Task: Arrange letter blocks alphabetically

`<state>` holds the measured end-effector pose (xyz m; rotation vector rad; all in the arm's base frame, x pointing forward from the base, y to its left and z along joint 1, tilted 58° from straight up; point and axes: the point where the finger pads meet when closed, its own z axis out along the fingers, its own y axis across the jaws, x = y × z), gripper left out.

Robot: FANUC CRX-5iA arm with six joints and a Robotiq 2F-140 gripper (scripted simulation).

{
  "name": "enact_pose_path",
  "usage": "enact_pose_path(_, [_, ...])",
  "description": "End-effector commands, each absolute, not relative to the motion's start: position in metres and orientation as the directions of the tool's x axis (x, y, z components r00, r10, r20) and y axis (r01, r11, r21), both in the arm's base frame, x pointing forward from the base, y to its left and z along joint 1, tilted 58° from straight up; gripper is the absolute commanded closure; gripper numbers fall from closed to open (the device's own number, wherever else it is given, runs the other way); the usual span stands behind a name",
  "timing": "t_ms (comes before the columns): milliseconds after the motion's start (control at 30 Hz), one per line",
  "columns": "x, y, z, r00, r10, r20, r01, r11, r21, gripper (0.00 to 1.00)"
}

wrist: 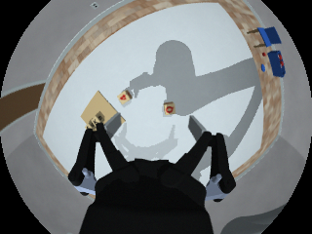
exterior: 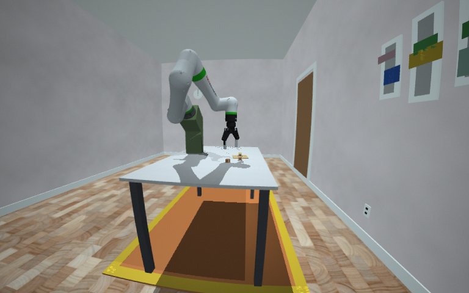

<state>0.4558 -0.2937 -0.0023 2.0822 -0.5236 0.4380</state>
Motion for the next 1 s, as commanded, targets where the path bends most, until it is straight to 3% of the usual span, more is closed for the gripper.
enact_pose_path(0, [0.441, -0.3066, 0.017, 0.911, -0.131, 0.39, -0.398, -0.52, 0.756, 0.0])
enact_pose_path(233, [0.4342, -0.312, 0.0244, 0.932, -0.101, 0.348, -0.347, -0.524, 0.778, 0.0])
enact_pose_path(267, [0.4342, -0.312, 0.0244, 0.932, -0.101, 0.348, -0.347, -0.524, 0.778, 0.6])
enact_pose_path(967, [0.4342, -0.312, 0.0244, 0.932, -0.101, 0.348, -0.347, -0.524, 0.778, 0.6])
